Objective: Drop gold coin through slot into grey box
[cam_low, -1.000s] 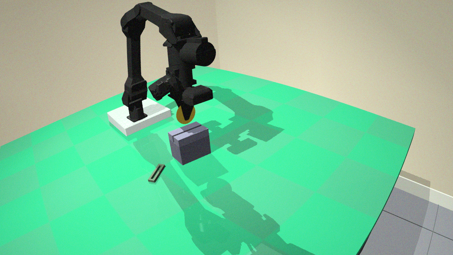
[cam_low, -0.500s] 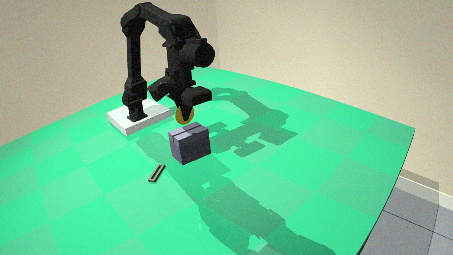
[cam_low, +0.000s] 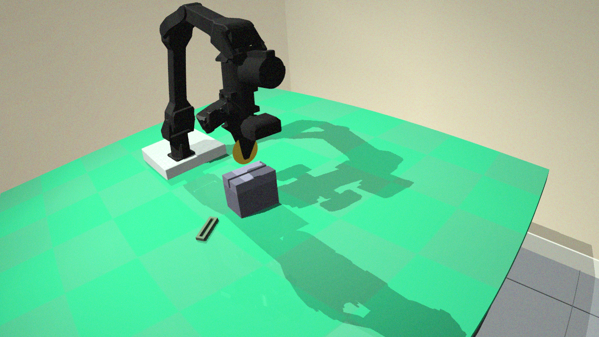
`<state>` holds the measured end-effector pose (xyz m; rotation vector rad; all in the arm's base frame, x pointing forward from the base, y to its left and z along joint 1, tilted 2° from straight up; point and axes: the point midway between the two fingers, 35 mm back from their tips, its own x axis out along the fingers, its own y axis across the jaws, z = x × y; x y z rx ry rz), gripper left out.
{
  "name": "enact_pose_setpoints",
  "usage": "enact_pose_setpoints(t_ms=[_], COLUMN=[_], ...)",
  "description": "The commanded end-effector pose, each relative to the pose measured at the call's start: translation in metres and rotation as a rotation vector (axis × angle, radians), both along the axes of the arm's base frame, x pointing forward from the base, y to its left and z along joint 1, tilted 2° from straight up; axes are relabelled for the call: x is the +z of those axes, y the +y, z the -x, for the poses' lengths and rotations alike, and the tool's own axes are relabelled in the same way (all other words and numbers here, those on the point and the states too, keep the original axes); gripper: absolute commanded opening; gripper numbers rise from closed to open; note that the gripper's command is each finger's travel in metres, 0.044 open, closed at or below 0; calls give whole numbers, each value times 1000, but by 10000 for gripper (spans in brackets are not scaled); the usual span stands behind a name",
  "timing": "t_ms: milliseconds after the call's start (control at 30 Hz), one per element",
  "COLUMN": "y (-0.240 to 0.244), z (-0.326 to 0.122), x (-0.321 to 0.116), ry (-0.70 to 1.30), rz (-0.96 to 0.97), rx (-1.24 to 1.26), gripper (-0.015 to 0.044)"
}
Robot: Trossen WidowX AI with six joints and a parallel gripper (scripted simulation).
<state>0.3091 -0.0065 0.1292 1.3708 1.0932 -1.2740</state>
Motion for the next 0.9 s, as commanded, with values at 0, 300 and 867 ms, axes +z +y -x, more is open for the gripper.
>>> enact_pose_setpoints(t_ms=[0, 300, 867], y=[0, 0, 0], z=[1, 2, 0], x=[-1, -6, -12], ry=[1, 1, 1], rz=[0, -1, 0], rx=[-1, -9, -4], gripper=[0, 0, 0])
